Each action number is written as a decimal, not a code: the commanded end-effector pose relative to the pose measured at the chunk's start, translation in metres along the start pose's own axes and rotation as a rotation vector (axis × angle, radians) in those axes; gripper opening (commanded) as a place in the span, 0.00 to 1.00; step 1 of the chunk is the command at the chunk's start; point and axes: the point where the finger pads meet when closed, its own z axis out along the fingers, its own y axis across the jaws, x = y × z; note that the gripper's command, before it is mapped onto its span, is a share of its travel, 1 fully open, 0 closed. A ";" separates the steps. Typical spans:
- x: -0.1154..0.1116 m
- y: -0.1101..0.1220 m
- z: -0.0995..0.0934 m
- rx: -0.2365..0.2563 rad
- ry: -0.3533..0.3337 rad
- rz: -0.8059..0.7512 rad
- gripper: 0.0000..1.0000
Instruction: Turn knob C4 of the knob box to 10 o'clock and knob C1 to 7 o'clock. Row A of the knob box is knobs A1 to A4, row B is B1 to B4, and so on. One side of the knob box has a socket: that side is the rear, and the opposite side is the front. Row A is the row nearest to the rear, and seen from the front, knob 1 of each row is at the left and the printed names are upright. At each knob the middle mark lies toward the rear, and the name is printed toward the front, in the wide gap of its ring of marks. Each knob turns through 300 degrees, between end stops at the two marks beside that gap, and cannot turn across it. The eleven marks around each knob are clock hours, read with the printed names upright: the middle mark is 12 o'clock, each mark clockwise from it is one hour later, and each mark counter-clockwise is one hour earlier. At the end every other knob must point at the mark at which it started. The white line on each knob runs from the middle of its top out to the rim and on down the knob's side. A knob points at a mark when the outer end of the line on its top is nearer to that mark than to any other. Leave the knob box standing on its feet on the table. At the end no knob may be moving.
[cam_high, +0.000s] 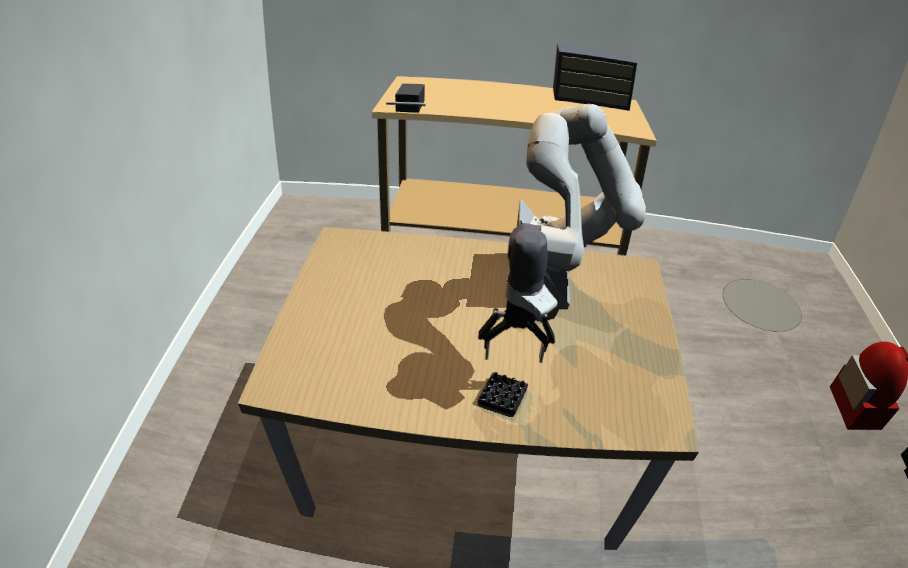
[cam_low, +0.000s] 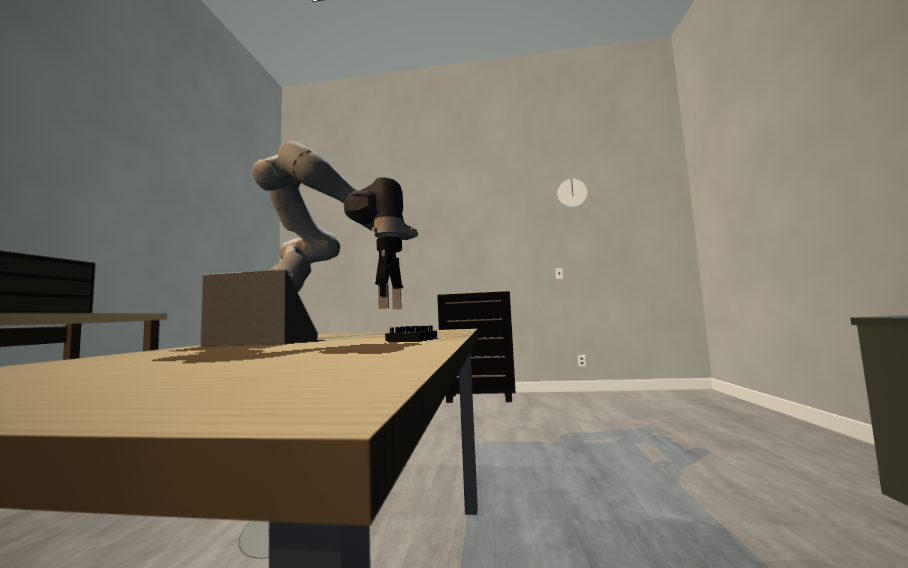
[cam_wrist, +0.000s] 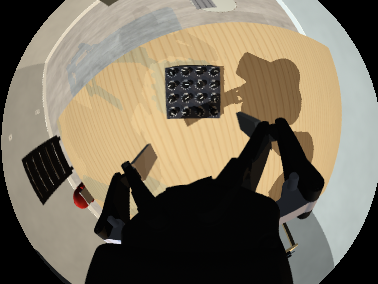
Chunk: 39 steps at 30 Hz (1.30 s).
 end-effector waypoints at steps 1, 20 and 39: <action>0.000 0.000 -0.001 -0.001 0.000 -0.004 1.00; 0.000 0.000 -0.001 -0.001 0.000 -0.004 1.00; -0.010 -0.003 -0.001 -0.001 0.000 -0.004 1.00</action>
